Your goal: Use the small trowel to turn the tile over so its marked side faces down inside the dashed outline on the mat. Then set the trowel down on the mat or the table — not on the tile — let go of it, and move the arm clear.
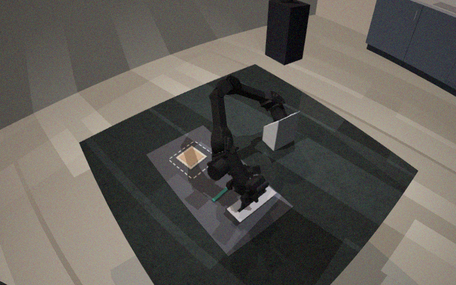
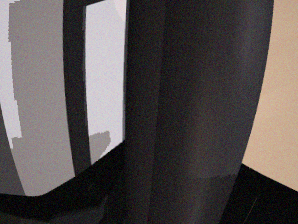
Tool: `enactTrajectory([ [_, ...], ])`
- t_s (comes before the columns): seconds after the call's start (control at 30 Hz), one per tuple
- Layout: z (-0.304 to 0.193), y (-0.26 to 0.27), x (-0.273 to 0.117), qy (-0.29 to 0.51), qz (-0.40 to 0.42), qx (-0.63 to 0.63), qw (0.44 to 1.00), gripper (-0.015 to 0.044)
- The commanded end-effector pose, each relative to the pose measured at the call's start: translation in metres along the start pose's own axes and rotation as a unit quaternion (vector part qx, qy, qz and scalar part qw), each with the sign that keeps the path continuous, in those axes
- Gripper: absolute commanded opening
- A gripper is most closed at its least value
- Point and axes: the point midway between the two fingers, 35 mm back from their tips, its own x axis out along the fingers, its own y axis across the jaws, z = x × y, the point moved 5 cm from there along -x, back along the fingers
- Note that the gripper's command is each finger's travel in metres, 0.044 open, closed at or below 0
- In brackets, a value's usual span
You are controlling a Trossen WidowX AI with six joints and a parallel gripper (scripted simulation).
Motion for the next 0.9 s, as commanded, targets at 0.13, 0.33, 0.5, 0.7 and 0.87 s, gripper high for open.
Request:
enactTrajectory([
  [0.13,0.001,-0.010,0.010,-0.059,-0.037,-0.054,0.996,0.0000],
  [0.33,0.001,-0.010,0.010,-0.059,-0.037,-0.054,0.996,0.0000],
  [0.5,0.001,-0.005,0.015,-0.059,-0.037,-0.054,0.996,0.0000],
  [0.7,0.001,0.002,0.022,-0.059,-0.037,-0.054,0.996,0.0000],
  [0.87,0.001,0.008,0.028,-0.059,-0.037,-0.054,0.996,0.0000],
])
